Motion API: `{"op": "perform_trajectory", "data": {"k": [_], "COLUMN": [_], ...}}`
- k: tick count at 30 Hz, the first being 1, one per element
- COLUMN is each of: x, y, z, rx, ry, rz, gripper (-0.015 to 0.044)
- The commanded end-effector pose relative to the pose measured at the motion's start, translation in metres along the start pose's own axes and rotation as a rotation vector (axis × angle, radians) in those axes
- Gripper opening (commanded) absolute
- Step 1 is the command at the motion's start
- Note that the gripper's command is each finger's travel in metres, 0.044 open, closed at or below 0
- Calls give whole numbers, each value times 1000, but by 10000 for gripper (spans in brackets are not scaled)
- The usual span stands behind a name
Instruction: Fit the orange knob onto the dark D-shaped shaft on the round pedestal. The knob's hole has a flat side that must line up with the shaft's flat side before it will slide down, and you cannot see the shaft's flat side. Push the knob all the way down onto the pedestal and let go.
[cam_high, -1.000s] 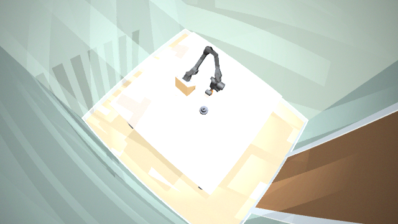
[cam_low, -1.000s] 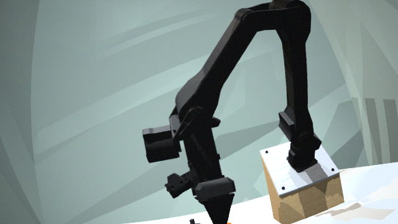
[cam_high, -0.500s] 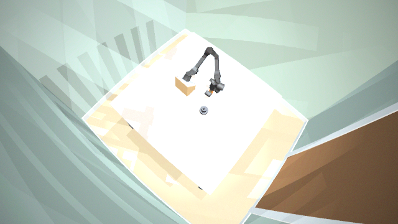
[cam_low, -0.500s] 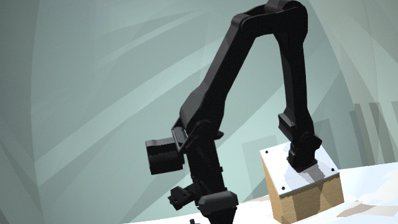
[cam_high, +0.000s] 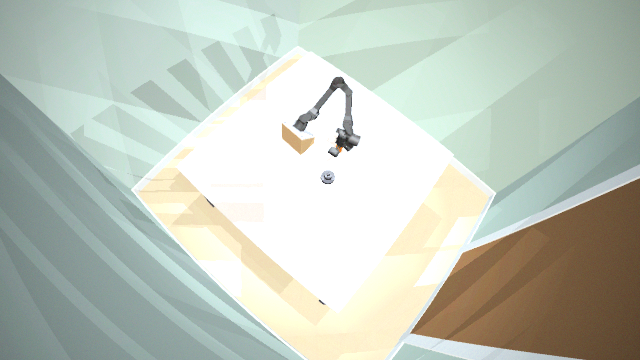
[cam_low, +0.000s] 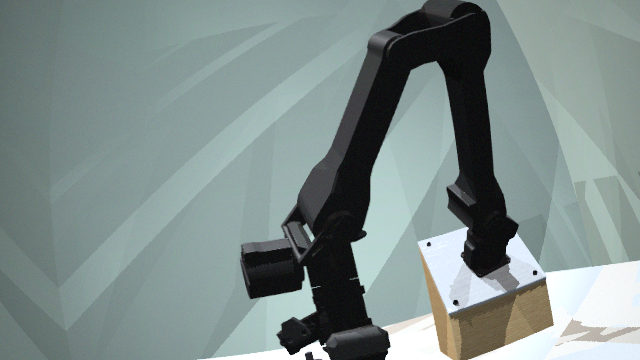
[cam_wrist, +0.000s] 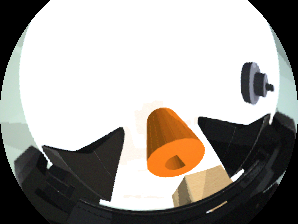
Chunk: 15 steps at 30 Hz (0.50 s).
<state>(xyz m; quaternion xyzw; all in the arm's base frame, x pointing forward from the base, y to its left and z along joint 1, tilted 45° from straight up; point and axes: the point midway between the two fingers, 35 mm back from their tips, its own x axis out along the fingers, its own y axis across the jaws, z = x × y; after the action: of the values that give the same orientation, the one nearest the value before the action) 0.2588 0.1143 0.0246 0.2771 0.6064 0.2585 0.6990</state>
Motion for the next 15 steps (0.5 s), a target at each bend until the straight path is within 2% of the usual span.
{"op": "perform_trajectory", "data": {"k": [1, 8, 15], "x": [2, 2, 2], "y": [-2, -2, -2], "z": [-2, -2, -2], "rx": [10, 10, 10], "ry": [1, 1, 1], "rz": [-4, -4, -4], "gripper": [387, 204, 157]}}
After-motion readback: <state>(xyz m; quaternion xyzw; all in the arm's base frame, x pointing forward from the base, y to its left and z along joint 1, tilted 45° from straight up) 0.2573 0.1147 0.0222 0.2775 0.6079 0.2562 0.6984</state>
